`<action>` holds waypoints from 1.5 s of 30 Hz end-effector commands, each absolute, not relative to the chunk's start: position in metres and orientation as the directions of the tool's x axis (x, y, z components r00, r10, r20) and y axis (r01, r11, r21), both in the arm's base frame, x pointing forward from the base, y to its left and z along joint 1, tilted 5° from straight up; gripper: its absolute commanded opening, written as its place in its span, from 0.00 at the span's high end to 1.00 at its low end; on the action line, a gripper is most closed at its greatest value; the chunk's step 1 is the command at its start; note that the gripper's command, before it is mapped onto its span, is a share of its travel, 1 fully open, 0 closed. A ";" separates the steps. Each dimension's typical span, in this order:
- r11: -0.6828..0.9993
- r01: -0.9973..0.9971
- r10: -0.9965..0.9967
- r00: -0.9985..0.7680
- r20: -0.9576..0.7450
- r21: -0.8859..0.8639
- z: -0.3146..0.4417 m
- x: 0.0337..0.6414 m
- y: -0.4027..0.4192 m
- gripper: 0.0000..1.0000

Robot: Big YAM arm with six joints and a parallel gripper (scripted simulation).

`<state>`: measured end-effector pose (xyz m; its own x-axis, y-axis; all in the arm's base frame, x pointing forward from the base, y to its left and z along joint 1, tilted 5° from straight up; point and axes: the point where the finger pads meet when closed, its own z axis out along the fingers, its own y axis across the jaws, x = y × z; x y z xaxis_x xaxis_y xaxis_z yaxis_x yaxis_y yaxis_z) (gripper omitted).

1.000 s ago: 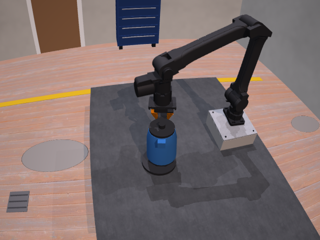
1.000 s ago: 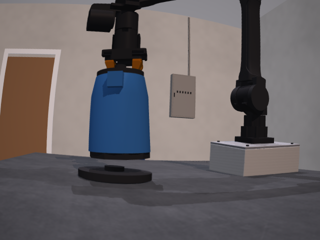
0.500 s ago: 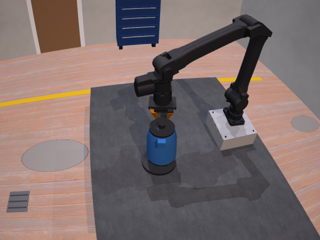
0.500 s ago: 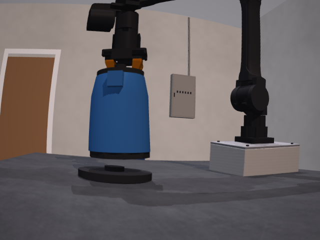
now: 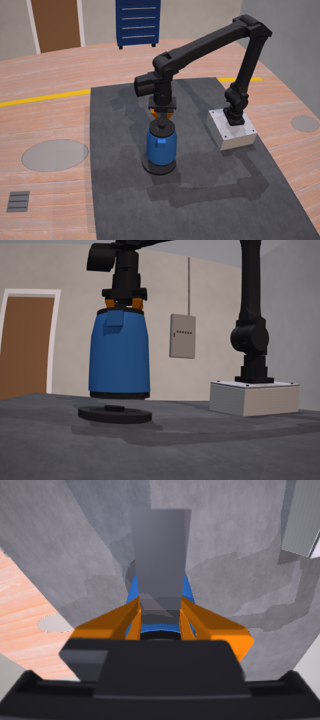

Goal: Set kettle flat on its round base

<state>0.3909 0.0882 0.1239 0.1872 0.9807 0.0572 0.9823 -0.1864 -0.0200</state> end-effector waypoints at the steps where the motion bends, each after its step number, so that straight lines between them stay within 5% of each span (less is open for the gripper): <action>1: -0.202 0.975 0.975 0.193 0.108 0.090 0.171 0.418 0.091 1.00; 45: -0.202 0.975 0.975 0.192 0.108 0.090 0.175 0.423 0.093 1.00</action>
